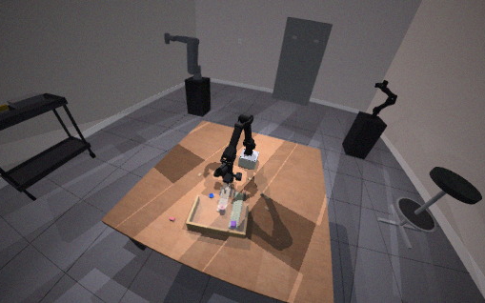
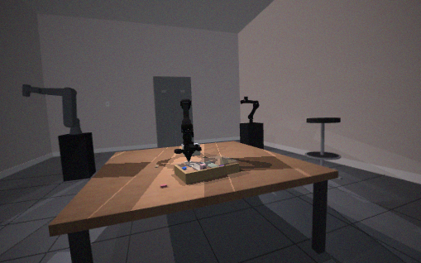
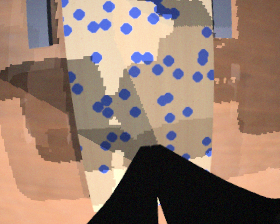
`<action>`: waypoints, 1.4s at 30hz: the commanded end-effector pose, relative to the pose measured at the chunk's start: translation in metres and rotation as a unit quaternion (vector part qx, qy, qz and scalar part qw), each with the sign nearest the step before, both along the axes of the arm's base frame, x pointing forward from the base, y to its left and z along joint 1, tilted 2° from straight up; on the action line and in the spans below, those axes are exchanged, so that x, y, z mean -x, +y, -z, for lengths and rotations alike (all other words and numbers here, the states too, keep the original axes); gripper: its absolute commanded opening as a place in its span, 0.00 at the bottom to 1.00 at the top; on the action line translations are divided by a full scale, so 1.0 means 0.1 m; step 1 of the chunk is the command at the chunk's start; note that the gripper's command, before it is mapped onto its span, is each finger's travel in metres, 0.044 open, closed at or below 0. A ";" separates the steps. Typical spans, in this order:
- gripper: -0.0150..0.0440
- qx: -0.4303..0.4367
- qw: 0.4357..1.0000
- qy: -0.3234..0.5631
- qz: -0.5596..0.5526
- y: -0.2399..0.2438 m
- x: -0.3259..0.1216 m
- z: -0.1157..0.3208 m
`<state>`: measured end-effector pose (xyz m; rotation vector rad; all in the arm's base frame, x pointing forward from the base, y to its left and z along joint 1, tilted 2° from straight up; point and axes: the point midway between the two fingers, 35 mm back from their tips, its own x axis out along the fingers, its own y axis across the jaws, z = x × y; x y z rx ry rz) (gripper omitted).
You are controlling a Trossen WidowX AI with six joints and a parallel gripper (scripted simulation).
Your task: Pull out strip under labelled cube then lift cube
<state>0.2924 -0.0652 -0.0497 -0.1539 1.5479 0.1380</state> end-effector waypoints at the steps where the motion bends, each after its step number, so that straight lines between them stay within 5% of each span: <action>1: 0.25 0.000 1.000 0.015 -0.001 -0.01 0.14 0.05; 42: 0.25 0.000 1.000 0.018 -0.001 -0.11 0.74 0.05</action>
